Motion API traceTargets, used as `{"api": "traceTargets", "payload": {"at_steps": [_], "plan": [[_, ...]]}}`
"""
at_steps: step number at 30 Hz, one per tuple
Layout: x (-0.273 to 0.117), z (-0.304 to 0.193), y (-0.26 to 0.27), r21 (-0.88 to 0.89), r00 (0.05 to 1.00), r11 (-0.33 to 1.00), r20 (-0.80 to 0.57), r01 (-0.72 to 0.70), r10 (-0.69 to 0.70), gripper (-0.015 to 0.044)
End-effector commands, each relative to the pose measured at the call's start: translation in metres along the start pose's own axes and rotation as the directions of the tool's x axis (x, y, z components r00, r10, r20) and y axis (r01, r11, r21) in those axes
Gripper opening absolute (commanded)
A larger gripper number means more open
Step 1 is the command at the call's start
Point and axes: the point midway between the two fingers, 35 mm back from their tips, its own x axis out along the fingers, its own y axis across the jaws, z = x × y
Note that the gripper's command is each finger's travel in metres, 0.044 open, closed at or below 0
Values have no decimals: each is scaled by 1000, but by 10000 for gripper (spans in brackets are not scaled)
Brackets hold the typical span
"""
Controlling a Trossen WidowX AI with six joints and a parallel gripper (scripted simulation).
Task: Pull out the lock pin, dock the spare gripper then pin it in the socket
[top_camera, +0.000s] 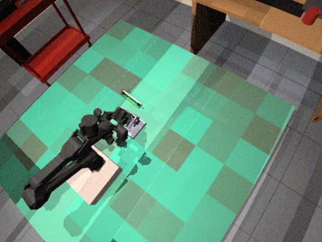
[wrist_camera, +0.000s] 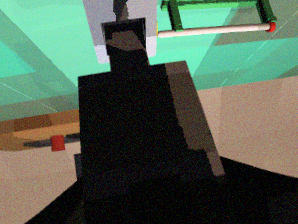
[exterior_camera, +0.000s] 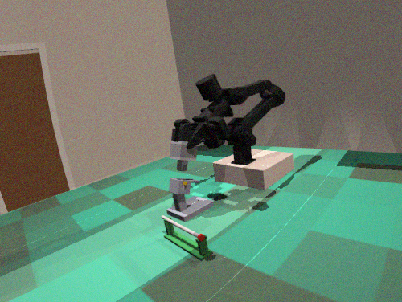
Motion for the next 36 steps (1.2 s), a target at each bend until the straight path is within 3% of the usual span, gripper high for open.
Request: {"api": "traceTargets", "payload": {"at_steps": [1,36], "plan": [[4,-1,0,4,1000,1000,-16,3,-3,0],[40,34,0,2,1000,1000,-18,5,-5,0]]}}
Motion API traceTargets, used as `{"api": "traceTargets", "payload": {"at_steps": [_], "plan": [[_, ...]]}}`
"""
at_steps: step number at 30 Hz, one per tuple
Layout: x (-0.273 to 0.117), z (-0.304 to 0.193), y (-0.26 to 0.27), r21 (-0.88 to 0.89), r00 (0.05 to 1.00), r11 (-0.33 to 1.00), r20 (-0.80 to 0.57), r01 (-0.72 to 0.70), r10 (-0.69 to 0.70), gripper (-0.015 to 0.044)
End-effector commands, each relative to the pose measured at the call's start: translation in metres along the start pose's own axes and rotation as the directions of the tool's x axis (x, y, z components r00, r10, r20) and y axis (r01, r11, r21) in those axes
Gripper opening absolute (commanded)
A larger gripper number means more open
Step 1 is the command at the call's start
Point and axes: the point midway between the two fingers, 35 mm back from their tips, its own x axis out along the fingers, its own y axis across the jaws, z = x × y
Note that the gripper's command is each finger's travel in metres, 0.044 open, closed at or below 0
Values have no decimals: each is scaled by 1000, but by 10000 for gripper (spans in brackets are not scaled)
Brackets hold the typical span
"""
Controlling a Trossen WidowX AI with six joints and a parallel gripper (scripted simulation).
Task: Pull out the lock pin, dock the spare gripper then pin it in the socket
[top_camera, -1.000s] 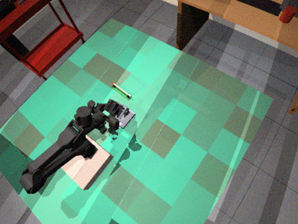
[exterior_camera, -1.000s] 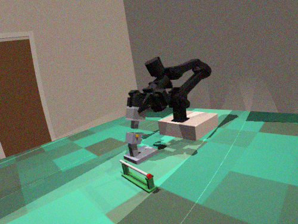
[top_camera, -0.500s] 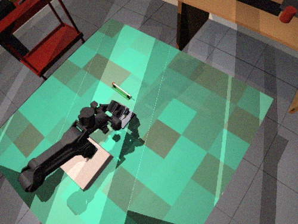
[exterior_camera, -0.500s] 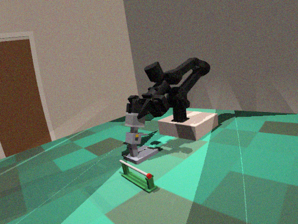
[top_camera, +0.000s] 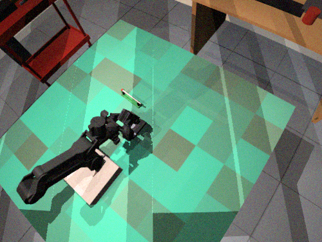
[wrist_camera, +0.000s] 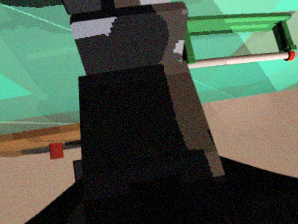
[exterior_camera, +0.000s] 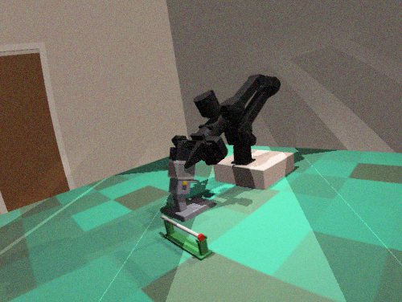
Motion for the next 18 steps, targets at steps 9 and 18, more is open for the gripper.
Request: {"api": "traceTargets", "payload": {"at_steps": [9,18], "plan": [[4,1,0,1,1000,1000,-11,1,-1,0],[4,1,0,1,1000,1000,-11,1,-1,79]]}}
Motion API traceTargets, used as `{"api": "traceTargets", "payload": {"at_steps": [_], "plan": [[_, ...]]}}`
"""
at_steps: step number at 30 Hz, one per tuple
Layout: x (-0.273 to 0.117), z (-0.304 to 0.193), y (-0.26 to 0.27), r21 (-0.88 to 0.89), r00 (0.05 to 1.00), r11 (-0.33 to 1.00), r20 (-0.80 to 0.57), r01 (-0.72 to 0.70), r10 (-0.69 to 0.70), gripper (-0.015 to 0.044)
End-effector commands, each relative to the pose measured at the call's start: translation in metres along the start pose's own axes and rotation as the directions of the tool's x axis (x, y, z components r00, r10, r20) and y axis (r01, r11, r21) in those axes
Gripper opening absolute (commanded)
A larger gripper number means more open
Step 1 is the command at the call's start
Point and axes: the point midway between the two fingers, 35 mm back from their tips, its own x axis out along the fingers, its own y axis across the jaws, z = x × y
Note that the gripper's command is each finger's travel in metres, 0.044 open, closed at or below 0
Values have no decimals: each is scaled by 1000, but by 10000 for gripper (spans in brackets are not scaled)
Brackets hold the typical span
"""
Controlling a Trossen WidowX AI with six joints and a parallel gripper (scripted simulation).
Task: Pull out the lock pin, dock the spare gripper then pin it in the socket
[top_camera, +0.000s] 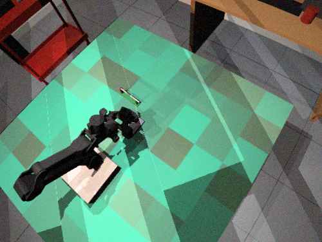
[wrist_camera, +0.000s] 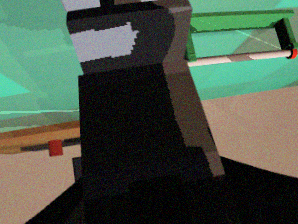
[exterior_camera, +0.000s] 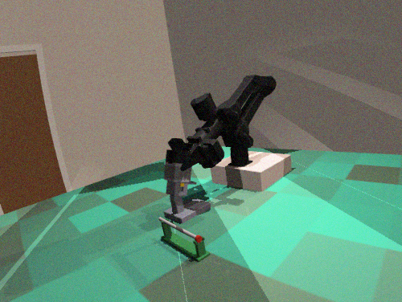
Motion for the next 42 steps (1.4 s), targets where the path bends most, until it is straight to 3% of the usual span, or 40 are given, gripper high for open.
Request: {"api": "traceTargets", "payload": {"at_steps": [1,14,42], "plan": [[0,0,0,0,1000,1000,1,0,0,105],[0,0,0,0,1000,1000,1,0,0,440],[-31,-25,2,6,1000,1000,15,-11,11,440]]}}
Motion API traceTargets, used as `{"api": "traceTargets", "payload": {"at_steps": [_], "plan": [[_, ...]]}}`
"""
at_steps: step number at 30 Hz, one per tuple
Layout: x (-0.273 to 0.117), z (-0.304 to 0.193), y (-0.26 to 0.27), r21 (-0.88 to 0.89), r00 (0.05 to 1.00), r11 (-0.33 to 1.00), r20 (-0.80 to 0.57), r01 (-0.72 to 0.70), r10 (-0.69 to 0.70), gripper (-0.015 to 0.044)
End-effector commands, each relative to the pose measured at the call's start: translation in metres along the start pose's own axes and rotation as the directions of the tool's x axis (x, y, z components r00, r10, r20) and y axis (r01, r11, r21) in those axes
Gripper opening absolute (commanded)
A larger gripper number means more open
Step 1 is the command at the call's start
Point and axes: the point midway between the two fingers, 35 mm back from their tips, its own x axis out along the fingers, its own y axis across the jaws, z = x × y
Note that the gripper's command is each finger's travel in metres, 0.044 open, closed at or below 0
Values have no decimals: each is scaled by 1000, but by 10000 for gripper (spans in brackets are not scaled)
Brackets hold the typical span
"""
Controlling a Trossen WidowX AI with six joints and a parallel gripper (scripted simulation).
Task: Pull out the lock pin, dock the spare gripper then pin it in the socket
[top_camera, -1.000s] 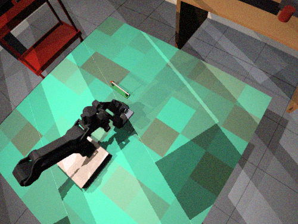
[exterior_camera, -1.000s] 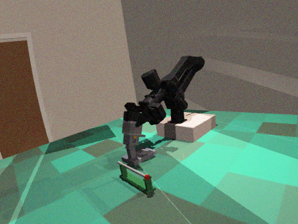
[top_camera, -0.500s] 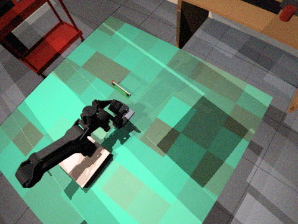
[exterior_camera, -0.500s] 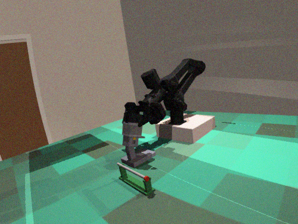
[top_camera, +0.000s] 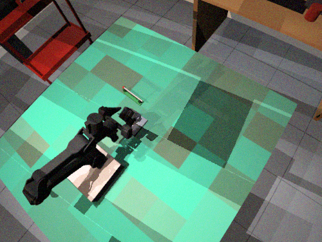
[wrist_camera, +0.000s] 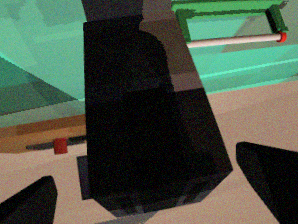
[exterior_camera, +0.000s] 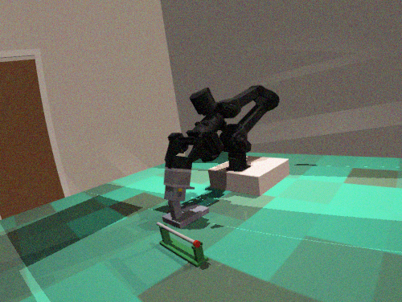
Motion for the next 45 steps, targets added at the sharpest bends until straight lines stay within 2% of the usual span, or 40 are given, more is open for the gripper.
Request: {"api": "traceTargets", "payload": {"at_steps": [1,45], "plan": [[-6,-6,0,-1,1000,1000,-1,1,-1,440],[-51,-61,4,17,999,999,19,-27,27,440]]}}
